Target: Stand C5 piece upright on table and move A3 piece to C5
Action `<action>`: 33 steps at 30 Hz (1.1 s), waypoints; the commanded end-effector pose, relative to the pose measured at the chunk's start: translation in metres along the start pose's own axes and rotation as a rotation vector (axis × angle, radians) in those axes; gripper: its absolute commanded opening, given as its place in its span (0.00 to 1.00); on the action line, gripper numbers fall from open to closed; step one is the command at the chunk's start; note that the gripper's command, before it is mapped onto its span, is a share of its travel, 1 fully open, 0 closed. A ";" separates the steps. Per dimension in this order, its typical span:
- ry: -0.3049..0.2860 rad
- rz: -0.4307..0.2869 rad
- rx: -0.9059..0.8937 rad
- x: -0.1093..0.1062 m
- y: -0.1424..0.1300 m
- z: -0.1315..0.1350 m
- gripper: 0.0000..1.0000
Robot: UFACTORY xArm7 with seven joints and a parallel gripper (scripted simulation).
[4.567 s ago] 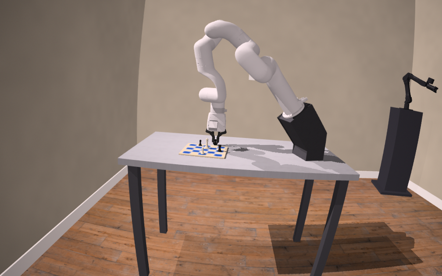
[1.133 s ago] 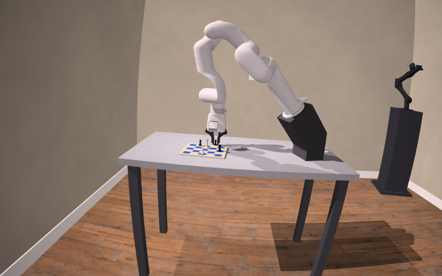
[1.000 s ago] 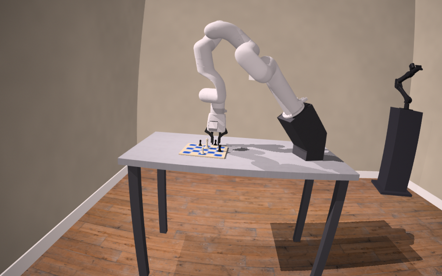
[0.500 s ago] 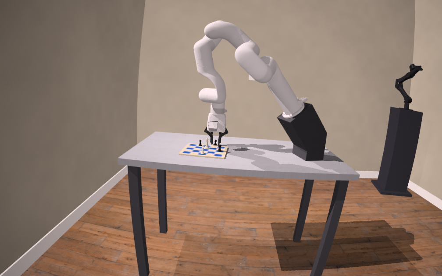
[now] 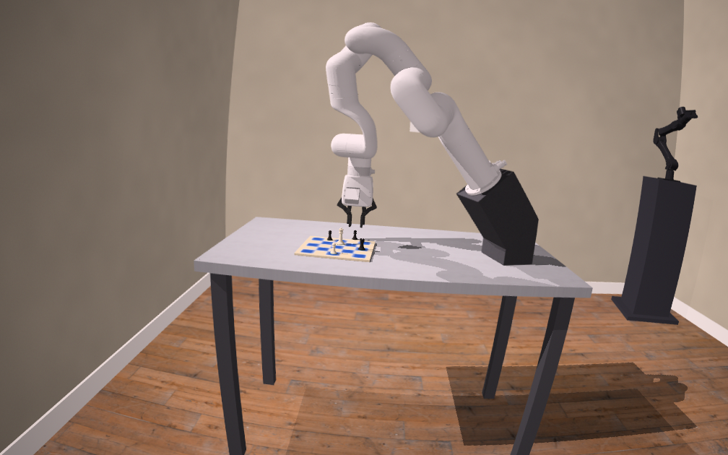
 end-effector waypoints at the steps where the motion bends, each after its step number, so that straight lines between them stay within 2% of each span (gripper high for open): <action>1: 0.001 0.000 0.001 -0.027 -0.001 0.001 0.34; 7: 0.001 0.000 0.001 -0.048 -0.001 0.001 0.34; 15: 0.001 0.000 0.001 -0.052 -0.001 0.001 0.34; 16: 0.001 0.000 0.001 -0.052 -0.001 0.001 1.00; 33: 0.001 0.000 0.001 -0.052 -0.001 0.001 1.00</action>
Point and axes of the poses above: the point where the finger pads meet when closed, its own x axis out along the fingers, its own z axis across the jaws, y = z × x, the point moved 1 cm from there along -x, back along the fingers, and after that the axes turned 4 degrees about x, right-handed, at the moved point
